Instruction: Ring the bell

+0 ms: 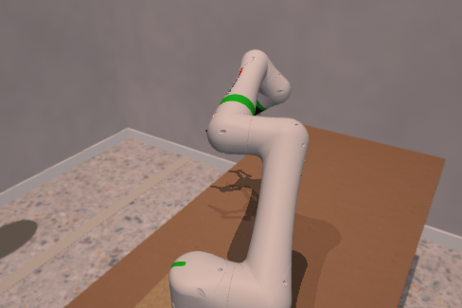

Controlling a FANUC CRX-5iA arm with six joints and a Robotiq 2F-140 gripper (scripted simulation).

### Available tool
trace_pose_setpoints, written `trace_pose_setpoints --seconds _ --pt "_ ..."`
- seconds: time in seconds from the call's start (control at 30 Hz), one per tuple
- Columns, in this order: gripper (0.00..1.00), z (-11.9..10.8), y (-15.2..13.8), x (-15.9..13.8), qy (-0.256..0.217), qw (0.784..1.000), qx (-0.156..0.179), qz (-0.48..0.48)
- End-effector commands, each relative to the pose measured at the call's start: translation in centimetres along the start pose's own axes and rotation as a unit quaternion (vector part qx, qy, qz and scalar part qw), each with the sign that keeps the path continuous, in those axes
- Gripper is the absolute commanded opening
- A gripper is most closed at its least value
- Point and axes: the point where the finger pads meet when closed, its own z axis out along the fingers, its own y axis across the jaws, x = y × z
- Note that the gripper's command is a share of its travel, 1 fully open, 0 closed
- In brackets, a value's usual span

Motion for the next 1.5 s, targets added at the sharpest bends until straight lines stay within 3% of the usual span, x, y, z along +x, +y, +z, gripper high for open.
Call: trace_pose_setpoints --seconds 0.0,0.33,0.4,0.43,0.9,0.97,1.0,1.37,1.47 --pt "1.0 -0.4 0.4 1.3 0.017 0.999 0.005 0.03" --pt "1.0 -3.8 4.4 10.0 0.129 0.967 0.053 0.213" --pt "1.0 -3.8 4.4 10.0 0.129 0.967 0.053 0.213" --pt "1.0 -5.0 5.8 12.3 0.156 0.952 0.069 0.254" --pt "1.0 -11.7 13.1 22.4 0.266 0.857 0.165 0.409" --pt "1.0 -11.7 13.1 22.4 0.266 0.857 0.165 0.409" --pt "1.0 -13.3 14.7 24.3 0.284 0.835 0.188 0.433" --pt "1.0 -19.4 20.9 30.9 0.34 0.747 0.281 0.498" --pt "1.0 -20.3 21.8 31.8 0.345 0.735 0.294 0.504"
